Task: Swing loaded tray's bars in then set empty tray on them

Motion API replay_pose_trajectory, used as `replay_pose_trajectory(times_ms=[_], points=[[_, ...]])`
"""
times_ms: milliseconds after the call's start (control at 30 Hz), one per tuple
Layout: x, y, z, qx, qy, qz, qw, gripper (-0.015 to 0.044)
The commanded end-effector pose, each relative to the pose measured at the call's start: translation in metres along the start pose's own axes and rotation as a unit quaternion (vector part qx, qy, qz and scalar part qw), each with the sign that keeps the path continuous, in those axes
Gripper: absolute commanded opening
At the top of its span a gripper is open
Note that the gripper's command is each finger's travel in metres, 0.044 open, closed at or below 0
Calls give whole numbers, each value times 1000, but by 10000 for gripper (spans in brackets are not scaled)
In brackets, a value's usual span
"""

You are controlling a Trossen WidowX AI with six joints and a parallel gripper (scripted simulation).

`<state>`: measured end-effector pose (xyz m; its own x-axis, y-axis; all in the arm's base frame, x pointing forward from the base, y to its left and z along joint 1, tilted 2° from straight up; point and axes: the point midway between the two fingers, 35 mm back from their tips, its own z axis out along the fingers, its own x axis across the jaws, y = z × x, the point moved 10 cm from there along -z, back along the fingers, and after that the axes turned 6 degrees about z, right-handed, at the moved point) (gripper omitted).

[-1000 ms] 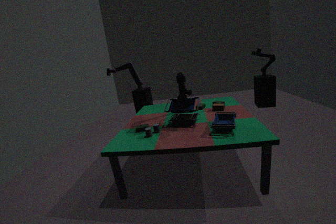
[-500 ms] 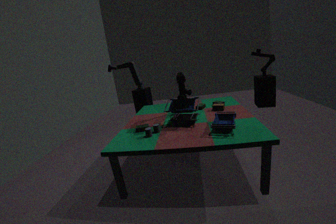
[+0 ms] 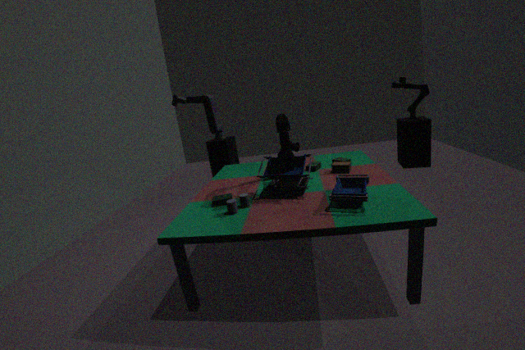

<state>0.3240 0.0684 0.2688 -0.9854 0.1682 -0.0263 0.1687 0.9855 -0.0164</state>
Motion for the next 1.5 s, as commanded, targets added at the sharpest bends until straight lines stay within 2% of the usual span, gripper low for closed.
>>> replay_pose_trajectory(times_ms=[0, 767, 1467], points=[[0, 0, 3, 1, -6, 1, 1000, 0], [0, 1, 36, 1, -6, 1, 1000, 0], [12, 0, 47, 1, -5, 1, 1000, 0]])
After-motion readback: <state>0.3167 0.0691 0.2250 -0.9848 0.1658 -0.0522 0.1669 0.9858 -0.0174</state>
